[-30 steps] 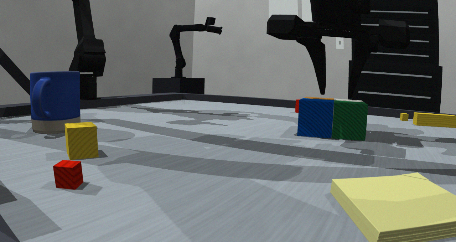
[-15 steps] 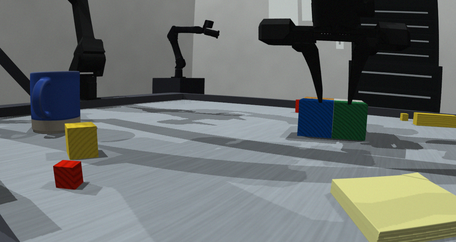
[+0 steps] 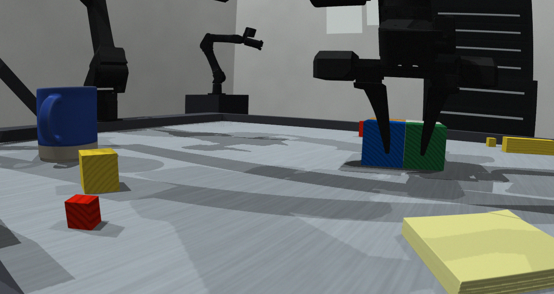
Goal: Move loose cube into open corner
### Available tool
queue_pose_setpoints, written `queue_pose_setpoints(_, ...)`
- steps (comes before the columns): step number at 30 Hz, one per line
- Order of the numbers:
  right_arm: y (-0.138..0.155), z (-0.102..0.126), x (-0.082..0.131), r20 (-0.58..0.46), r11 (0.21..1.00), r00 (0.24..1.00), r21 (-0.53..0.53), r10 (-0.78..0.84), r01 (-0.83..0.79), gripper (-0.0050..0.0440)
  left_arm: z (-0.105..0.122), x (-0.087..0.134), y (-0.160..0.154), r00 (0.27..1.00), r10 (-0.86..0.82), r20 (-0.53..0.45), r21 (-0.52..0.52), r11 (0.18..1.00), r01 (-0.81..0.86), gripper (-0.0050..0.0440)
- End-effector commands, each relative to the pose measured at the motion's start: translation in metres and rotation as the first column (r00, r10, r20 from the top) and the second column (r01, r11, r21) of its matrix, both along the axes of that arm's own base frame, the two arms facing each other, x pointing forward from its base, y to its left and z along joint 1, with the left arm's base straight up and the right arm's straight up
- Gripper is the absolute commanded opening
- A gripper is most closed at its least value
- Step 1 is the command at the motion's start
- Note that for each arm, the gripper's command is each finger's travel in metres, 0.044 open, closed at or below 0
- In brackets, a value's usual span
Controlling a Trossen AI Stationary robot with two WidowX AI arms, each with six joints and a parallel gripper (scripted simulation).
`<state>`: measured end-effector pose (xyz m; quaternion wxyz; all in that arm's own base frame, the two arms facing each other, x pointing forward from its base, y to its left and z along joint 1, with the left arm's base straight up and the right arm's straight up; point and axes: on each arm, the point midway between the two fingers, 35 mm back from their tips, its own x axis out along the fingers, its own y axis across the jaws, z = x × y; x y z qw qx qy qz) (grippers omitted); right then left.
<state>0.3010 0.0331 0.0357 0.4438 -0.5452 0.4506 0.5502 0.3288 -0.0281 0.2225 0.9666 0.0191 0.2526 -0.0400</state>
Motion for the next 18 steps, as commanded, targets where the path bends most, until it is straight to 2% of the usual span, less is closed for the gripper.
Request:
queue_pose_setpoints(1,0.0,-0.002,0.002,0.012,1.0,1.0,0.004,0.004,-0.004,0.0169,0.005,-0.003,-0.001,1.0,0.006,0.025,-0.006,1.0,-0.006,0.04)
queue_pose_setpoints(9,-0.009,0.006,0.009,0.038,1.0,0.999,0.006,0.002,-0.002,0.0169,0.007,-0.001,-0.001,1.0,0.004,0.028,-0.005,1.0,-0.004,0.04)
queue_pose_setpoints(18,-0.021,0.004,0.012,0.032,1.0,0.999,0.004,0.002,-0.002,0.0169,0.007,-0.001,-0.001,1.0,0.004,0.028,-0.005,1.0,-0.004,0.04)
